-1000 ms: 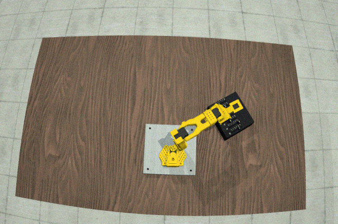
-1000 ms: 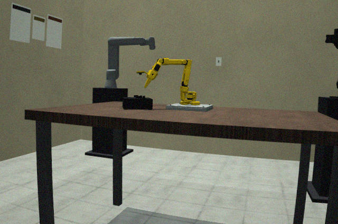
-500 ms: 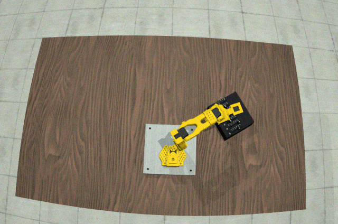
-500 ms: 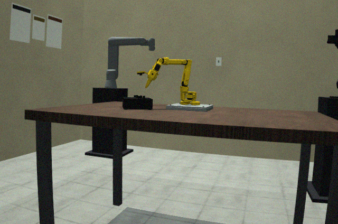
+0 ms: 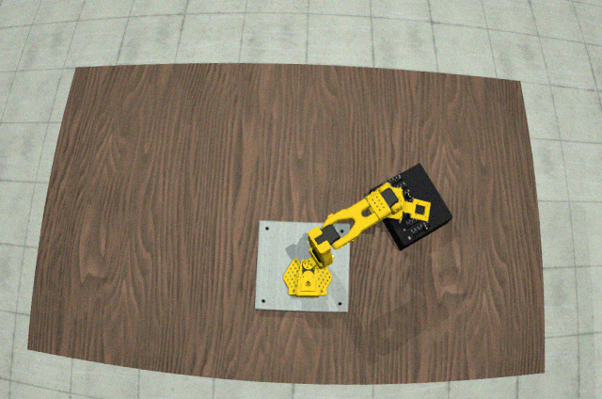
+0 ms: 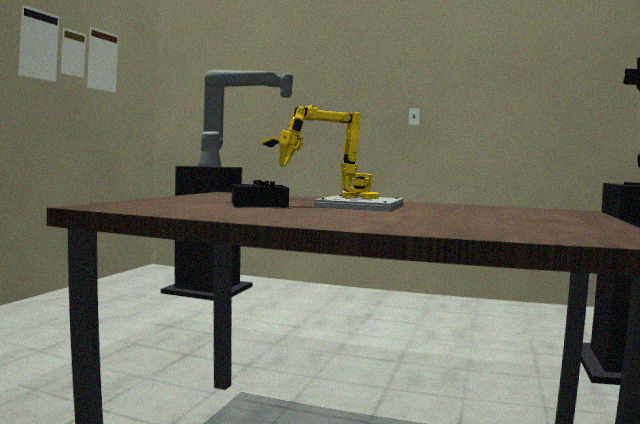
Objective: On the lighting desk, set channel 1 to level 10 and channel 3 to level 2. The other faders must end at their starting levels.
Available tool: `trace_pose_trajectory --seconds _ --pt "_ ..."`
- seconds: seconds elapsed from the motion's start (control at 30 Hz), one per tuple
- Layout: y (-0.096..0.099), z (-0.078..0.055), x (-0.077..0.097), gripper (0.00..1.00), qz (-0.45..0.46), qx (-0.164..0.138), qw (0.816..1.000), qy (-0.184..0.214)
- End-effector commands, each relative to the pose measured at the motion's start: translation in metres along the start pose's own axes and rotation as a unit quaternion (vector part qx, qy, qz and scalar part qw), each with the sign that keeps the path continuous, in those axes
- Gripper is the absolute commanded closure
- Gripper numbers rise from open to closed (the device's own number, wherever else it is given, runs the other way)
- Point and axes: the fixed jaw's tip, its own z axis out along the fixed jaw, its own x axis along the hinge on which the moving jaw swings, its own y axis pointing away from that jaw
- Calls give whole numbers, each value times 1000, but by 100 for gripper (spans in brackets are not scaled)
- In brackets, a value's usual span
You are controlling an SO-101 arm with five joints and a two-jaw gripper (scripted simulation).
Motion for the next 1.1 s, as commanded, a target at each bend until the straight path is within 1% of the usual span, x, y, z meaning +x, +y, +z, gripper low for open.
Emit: trace_pose_trajectory --seconds 0.0,0.03,0.1,0.27,0.43,1.07 --pt "-3 -2 4 100 84 34 995 32" --pt "-4 -2 5 100 103 40 993 36" --pt "-4 -2 5 100 103 40 993 36" --pt "-8 -4 8 100 175 66 981 50" --pt "-10 -6 10 100 209 79 973 56" --pt "-10 -6 10 100 212 81 972 57"
